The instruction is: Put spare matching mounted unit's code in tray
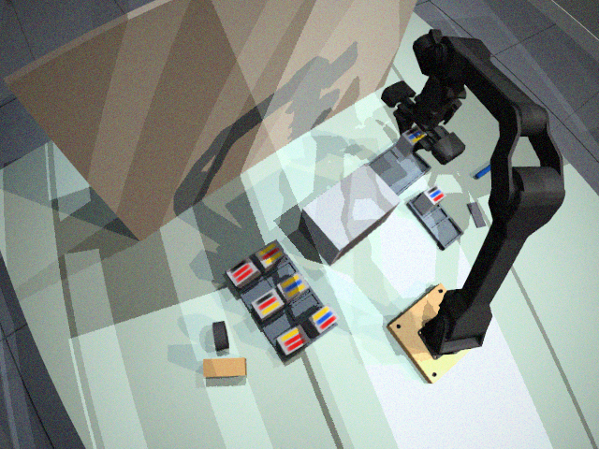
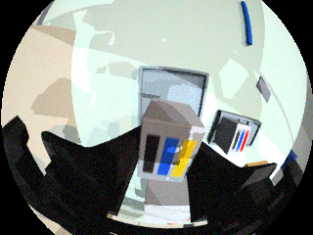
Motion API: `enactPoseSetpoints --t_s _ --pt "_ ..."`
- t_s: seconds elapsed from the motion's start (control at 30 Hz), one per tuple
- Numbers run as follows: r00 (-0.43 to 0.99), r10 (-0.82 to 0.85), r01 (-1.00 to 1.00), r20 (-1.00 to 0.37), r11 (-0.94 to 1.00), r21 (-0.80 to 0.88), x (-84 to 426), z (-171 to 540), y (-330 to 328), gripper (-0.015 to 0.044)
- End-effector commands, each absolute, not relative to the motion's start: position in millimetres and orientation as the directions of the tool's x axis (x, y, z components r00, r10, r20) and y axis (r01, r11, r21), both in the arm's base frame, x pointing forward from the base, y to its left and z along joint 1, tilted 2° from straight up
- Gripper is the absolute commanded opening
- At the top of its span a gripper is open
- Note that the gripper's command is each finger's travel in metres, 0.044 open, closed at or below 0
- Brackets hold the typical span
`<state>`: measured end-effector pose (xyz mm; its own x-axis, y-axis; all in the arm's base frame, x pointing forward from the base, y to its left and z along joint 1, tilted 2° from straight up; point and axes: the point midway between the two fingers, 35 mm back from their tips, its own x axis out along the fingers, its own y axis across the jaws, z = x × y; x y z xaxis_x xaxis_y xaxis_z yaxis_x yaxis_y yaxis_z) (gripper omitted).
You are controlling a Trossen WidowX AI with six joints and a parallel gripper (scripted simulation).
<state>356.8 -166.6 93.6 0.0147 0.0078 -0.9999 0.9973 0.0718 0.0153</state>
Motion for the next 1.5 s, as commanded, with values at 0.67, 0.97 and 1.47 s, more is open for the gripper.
enactPoseSetpoints --t_s 0.67,0.97,1.47 --pt "0.013 0.011 0.998 -1.000 0.068 0.014 355.3 76.7 -165.1 0.0000" --pt "0.013 0.011 0.998 -1.000 0.068 0.014 354.7 70.6 -164.6 0.0000" --pt "0.013 0.011 0.998 -1.000 0.068 0.014 353.3 60.6 -163.7 0.0000"
